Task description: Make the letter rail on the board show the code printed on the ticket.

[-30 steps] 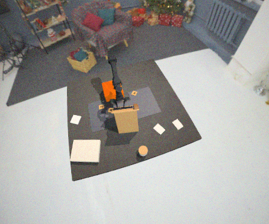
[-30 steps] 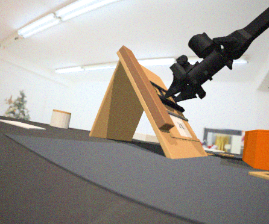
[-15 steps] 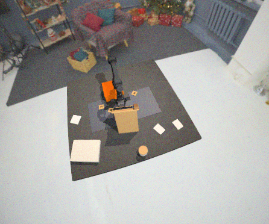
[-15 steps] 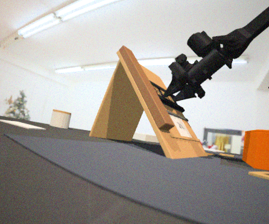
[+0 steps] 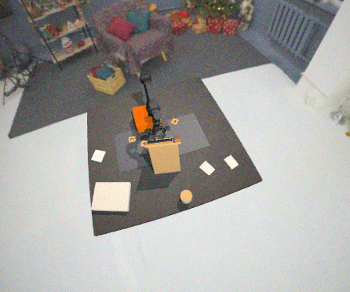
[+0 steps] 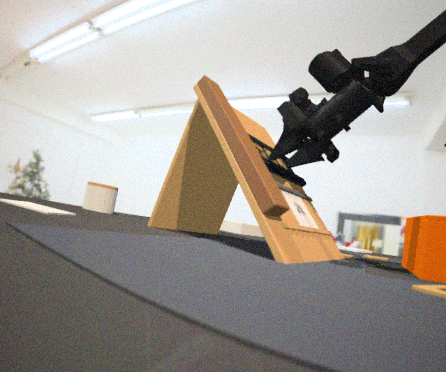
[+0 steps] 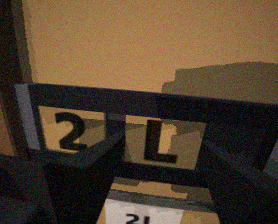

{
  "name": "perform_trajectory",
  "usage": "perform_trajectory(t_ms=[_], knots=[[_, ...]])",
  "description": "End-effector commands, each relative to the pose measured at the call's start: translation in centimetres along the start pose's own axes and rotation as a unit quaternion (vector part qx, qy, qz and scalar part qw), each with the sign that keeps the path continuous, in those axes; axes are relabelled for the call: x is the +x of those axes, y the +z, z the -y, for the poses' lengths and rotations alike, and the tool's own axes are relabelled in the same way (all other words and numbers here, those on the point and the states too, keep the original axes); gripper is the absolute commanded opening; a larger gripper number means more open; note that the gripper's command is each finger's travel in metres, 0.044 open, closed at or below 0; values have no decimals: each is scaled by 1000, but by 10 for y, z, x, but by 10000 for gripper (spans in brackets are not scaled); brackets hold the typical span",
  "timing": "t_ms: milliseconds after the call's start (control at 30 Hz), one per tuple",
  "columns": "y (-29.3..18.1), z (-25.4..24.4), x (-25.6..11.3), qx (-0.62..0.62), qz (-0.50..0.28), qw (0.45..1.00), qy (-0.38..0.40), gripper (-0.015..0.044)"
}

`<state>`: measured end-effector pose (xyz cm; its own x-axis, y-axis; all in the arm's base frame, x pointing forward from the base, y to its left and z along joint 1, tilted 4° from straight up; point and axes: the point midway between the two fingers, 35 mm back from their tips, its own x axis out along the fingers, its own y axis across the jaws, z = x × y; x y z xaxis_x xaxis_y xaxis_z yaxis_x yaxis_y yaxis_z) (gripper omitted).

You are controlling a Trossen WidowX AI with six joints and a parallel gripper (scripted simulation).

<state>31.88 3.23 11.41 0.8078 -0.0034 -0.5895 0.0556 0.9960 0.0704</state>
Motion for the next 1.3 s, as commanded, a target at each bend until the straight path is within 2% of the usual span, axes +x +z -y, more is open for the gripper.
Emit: perform_trajectory(t_ms=[0,400,767,1267], knots=[[0,-2,0,2,0,1000,-1,0],[0,-7,0,2,0,1000,-1,0],[0,-6,-4,2,0,1000,-1,289],[1,-6,-16,2,0,1000,-1,295]])
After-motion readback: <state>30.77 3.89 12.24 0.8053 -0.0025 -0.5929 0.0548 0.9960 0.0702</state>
